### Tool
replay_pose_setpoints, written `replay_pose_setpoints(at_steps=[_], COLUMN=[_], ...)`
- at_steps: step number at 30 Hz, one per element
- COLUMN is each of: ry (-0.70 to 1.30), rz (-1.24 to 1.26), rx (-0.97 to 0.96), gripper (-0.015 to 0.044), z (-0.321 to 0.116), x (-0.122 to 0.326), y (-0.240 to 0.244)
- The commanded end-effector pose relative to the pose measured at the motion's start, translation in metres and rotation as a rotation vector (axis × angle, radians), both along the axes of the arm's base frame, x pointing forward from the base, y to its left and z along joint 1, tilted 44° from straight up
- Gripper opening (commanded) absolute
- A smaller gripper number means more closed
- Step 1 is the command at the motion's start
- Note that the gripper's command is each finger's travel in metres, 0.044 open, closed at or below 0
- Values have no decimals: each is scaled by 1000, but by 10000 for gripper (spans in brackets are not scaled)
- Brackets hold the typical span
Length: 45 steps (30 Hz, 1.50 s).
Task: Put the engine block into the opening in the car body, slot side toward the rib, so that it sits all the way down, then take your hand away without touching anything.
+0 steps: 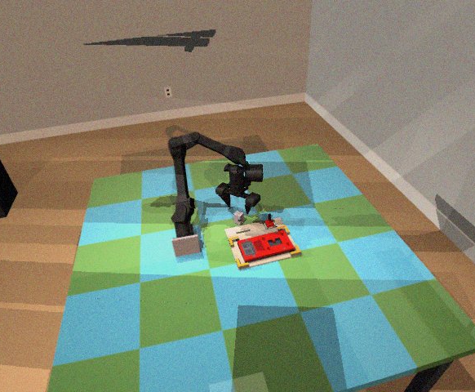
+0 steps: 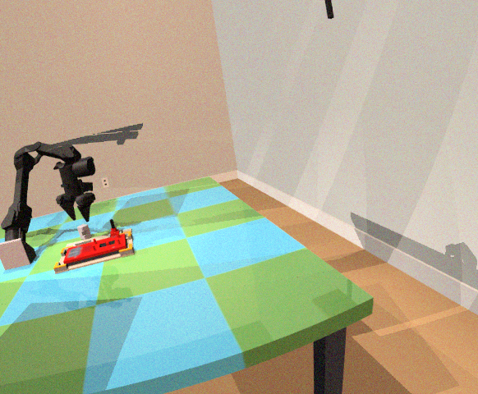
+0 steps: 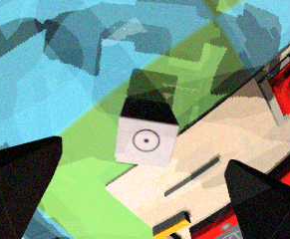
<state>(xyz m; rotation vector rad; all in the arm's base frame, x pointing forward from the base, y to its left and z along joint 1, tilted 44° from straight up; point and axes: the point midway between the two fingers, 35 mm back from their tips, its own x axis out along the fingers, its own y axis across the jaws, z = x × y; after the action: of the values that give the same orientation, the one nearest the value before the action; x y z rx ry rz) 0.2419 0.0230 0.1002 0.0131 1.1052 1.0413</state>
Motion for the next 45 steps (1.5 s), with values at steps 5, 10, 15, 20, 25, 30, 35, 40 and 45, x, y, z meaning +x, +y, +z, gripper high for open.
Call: replay_pose_setpoints(at_steps=[5,10,15,20,25,30,35,40,45], ry=[0,-1,0,0,0,0,1,1,1], rz=[-6,-6,-6,-6,-7,-7,-7,-7,-7], rx=[2,1,1,2,3,4,6,6,6], gripper=[440,440,440,440,440,440,440,309,177], z=[-8,-14,-20,-26,-32,-37,-41,-41,-41], x=[1,2,3,3,3,3,2,2,2], y=[7,13,18,24,30,36,40,40,40])
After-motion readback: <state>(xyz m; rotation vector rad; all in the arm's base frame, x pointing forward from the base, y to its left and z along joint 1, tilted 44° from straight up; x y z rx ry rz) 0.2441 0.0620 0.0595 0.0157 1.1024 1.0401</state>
